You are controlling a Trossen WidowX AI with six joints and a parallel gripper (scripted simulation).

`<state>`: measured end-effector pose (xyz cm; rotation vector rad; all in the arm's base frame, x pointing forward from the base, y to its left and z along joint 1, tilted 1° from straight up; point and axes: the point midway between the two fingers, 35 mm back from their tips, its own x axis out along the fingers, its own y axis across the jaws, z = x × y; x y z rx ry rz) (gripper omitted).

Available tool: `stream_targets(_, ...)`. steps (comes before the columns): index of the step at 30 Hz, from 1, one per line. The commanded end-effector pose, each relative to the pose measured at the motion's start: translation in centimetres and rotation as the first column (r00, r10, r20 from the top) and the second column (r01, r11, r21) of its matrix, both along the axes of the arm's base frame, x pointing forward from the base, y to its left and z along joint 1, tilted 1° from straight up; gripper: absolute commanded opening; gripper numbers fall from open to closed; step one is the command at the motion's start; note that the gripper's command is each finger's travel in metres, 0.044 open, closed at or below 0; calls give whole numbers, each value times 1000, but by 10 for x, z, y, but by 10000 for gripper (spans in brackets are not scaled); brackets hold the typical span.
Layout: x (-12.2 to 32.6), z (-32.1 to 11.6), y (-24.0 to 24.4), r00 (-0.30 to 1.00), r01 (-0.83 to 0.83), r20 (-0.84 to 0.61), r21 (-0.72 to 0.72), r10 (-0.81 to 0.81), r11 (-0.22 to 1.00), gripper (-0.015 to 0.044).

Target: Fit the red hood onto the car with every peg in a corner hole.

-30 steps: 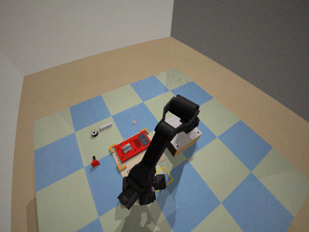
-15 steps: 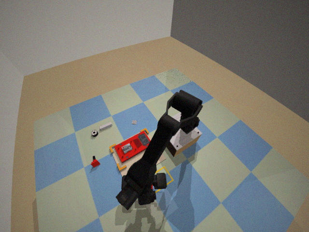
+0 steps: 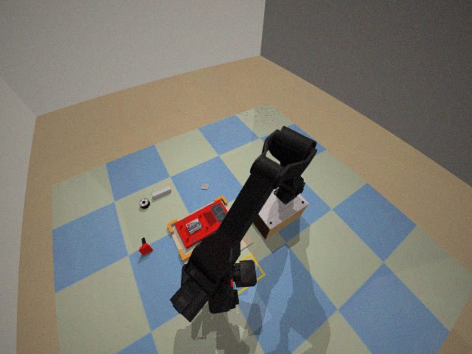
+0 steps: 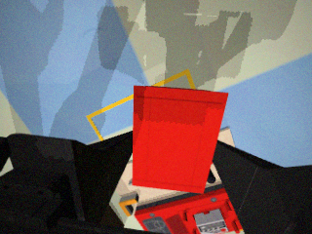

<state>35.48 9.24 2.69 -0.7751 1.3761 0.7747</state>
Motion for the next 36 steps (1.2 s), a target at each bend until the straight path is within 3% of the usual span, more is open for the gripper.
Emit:
stream_targets(1, 0, 12, 0, 1000, -2, 1, 0, 2, 1000, 0)
stream_targets(11, 0, 20, -3, 1000, 15, 1, 1, -15, 1000, 0)
stream_targets(36, 5, 19, -111, 856, 517, -13, 15, -516, 856, 0)
